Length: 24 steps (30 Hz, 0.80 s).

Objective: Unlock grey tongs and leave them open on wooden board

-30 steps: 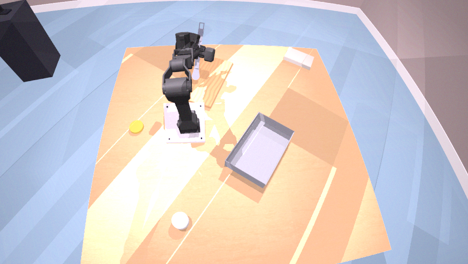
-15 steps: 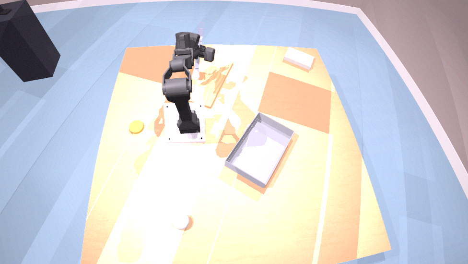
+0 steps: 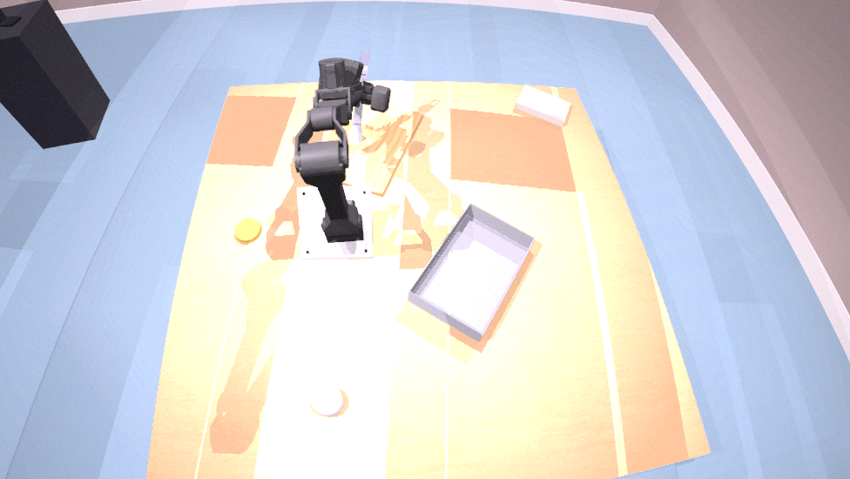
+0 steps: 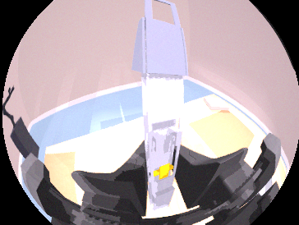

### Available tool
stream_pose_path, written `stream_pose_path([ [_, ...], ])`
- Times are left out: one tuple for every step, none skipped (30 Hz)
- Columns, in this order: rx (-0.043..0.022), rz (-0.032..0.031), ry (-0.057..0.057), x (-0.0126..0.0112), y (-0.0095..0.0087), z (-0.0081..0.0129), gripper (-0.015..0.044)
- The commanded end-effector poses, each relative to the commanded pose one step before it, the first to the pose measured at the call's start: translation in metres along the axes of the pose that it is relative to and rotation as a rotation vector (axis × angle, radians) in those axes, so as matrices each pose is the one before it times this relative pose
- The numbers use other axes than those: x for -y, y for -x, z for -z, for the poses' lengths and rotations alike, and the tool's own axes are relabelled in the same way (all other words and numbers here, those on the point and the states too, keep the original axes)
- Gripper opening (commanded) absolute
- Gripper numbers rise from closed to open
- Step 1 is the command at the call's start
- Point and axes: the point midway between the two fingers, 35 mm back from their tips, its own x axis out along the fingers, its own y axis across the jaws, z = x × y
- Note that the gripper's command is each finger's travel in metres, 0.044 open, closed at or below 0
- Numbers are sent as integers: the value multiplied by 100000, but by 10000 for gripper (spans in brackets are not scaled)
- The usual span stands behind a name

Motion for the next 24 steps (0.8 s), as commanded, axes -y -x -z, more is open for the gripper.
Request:
stream_pose_path([
  [-1037, 485, 348, -31, -263, -232, -150],
  [-1012, -9, 147, -51, -159, -5, -150],
  [-1176, -11, 167, -57, -182, -6, -150],
  [-1237, -12, 171, -58, -188, -7, -150],
  [-1245, -12, 167, -57, -186, -8, -150],
  [-1247, -12, 162, -55, -183, -9, -150],
  [-1273, -36, 308, -59, -187, 6, -150],
  [-1258, 4, 198, -39, -179, -11, -150],
  [-1252, -16, 145, -49, -174, -10, -150],
  [-1254, -17, 141, -47, -171, -11, -150],
  [-1254, -20, 131, -46, -168, -12, -150],
  [-1258, -64, 124, -50, -155, 0, -150],
  [-1290, -112, -36, -55, -167, 6, -150],
  [-1293, -111, -42, -53, -164, 6, -150],
  [-1246, -11, 118, -37, -154, -12, -150],
  [-1248, -12, 114, -36, -151, -12, -150],
  [-1249, -12, 109, -34, -148, -12, -150],
  [-1254, -11, 103, -27, -147, -13, -150],
  [-1252, -14, 101, -31, -142, -12, -150],
  [-1254, -14, 97, -29, -139, -12, -150],
  [-1255, -15, 92, -28, -136, -12, -150],
  [-1257, -15, 88, -26, -133, -12, -150],
  [-1258, -16, 84, -25, -130, -11, -150],
  [-1260, -16, 80, -23, -127, -11, -150],
])
